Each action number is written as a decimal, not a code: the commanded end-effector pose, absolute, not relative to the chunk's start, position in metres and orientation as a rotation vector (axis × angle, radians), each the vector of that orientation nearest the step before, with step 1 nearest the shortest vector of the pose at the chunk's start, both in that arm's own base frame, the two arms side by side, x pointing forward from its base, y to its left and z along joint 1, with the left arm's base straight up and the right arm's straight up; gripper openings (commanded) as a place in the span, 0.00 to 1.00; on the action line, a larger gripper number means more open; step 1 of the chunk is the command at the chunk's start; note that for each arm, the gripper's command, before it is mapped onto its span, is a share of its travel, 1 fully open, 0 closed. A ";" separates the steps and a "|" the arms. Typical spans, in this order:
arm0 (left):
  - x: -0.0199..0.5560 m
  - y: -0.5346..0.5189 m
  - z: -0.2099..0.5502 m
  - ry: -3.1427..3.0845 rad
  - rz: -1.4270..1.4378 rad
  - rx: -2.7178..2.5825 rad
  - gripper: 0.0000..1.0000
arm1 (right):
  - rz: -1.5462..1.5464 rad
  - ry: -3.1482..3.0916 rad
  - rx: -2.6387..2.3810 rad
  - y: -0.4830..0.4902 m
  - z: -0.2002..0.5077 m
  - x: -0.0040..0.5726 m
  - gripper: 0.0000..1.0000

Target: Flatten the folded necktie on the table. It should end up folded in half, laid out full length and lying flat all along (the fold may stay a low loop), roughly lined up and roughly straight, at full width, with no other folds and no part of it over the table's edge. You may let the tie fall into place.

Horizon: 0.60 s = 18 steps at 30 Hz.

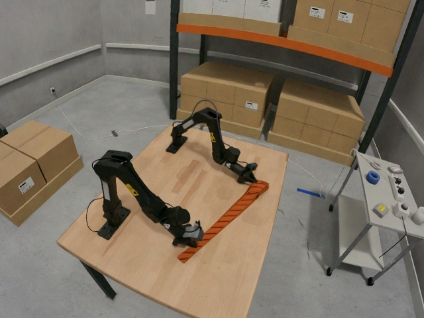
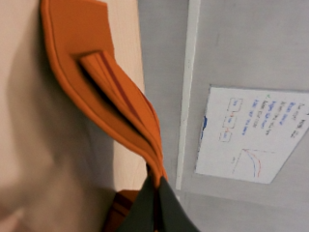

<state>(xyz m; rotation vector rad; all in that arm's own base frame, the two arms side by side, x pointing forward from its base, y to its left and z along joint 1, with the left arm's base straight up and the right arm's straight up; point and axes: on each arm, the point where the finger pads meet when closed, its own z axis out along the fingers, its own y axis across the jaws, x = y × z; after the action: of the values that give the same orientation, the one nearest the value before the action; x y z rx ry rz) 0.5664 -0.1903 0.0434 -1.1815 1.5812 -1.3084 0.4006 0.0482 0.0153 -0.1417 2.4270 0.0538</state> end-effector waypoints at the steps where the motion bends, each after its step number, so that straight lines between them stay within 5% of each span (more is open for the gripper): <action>1: 0.563 -0.183 0.034 1.595 -1.291 -1.188 0.02 | 0.054 2.440 -0.149 0.046 0.009 0.398 0.04; 18: 0.563 -0.183 0.031 1.595 -1.291 -1.188 0.02 | 0.054 2.440 -0.149 0.046 0.009 0.398 0.04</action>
<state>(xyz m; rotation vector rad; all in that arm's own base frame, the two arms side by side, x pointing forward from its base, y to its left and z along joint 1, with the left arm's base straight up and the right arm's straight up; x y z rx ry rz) 0.5667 -0.1904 0.0451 -1.1770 1.5750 -1.3139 0.4006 0.0482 0.0153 -0.1417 2.4270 0.0538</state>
